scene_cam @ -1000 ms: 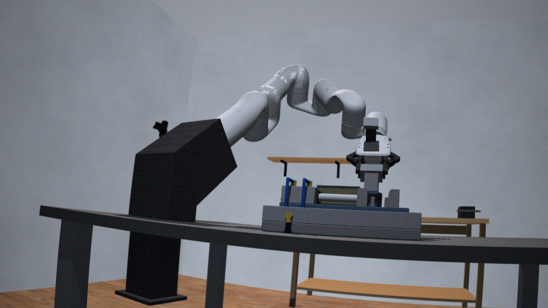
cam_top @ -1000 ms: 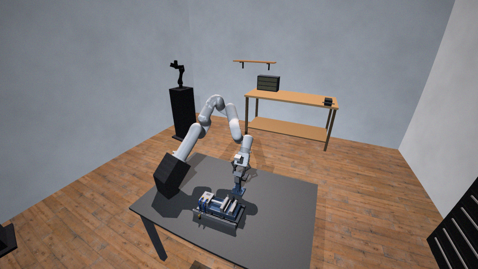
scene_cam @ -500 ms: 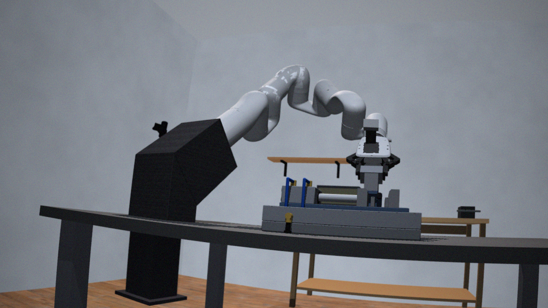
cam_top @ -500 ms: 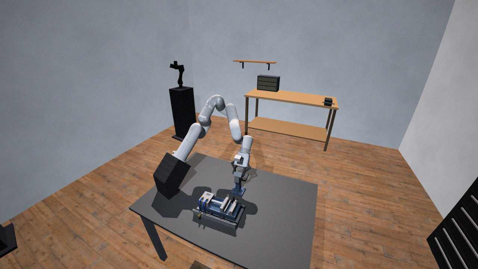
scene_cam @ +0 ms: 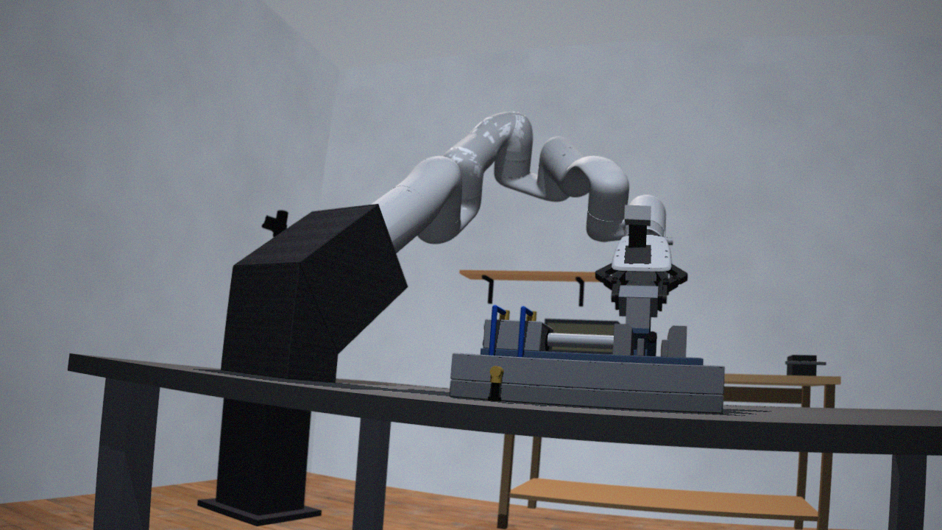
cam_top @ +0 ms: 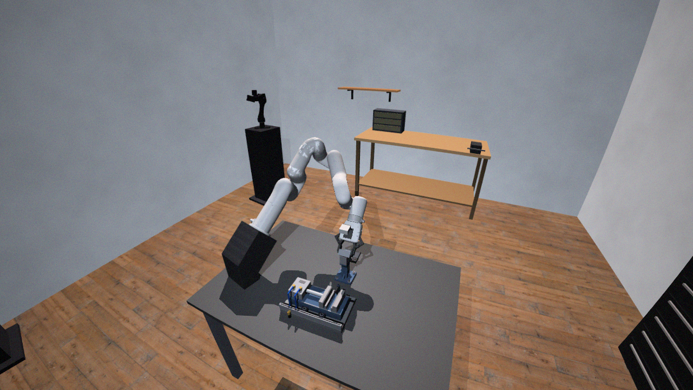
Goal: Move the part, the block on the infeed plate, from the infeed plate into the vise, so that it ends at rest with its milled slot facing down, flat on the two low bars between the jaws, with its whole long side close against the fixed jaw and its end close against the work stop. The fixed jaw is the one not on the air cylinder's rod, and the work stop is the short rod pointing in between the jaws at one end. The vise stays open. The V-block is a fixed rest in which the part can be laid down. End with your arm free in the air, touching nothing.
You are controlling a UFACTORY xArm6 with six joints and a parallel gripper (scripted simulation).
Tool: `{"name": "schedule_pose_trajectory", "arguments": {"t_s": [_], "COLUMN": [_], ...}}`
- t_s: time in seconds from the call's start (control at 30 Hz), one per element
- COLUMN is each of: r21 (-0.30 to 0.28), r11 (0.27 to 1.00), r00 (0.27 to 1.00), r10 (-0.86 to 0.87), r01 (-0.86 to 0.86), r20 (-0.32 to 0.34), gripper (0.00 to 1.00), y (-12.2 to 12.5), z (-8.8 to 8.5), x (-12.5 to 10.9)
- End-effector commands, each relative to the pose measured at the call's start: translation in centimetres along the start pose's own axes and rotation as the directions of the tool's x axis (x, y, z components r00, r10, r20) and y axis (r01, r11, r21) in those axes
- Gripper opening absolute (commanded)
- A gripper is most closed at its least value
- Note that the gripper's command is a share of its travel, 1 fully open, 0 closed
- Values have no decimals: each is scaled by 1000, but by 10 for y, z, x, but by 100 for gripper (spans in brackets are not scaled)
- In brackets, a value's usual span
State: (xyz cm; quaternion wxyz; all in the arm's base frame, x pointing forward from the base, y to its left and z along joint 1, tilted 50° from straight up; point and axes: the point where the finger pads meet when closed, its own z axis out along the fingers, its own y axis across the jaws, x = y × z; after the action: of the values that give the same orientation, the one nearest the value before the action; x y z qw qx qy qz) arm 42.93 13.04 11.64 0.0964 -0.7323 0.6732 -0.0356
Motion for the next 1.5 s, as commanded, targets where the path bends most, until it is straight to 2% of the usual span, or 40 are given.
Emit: {"name": "schedule_pose_trajectory", "arguments": {"t_s": [0.0, 0.1, 0.13, 1.47], "r21": [3, 3, 3, 3], "r11": [1000, 1000, 1000, 1000], "r00": [1000, 1000, 1000, 1000], "r10": [1, 1, 1, 1], "r01": [-1, -1, -1, -1], "r20": [0, 0, 0, 0], "gripper": [0, 0, 89, 89], "y": [-1, -1, -1, -1], "z": [-1, -1, -1, -1], "x": [0, 0, 0, 0]}}
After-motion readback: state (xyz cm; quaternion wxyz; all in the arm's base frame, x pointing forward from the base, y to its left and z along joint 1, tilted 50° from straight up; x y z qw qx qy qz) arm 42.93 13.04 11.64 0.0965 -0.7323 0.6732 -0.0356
